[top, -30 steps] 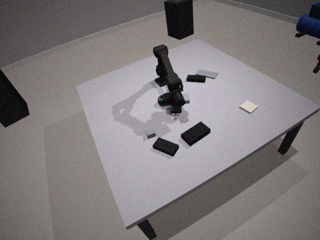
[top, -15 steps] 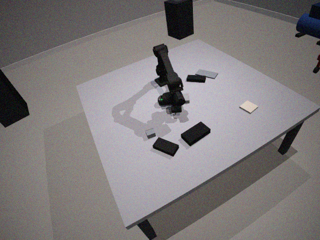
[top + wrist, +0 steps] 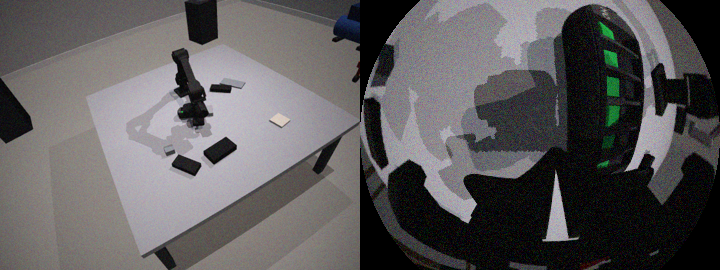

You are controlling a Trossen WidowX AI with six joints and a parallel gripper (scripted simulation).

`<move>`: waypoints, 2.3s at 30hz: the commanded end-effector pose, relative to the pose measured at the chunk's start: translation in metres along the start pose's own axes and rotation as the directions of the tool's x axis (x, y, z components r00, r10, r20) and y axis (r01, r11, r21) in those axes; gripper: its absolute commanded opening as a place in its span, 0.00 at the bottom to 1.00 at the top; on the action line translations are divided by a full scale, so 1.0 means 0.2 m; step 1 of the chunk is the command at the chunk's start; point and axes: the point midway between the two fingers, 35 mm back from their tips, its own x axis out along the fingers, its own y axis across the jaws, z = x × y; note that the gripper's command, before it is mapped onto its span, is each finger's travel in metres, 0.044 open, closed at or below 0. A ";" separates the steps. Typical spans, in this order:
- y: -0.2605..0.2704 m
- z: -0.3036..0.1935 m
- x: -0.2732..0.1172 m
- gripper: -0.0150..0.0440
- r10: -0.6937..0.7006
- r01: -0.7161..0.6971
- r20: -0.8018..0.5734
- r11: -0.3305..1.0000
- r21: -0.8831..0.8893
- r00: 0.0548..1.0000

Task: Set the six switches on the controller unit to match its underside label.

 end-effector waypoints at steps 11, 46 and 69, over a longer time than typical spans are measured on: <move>-0.01 0.00 -0.26 0.25 -0.009 0.009 0.001 1.000 0.004 1.000; -0.58 0.51 -0.10 0.25 0.531 -0.530 -0.003 0.846 -0.061 0.848; -0.45 0.41 -0.23 0.25 0.401 -0.403 -0.031 0.913 -0.067 0.915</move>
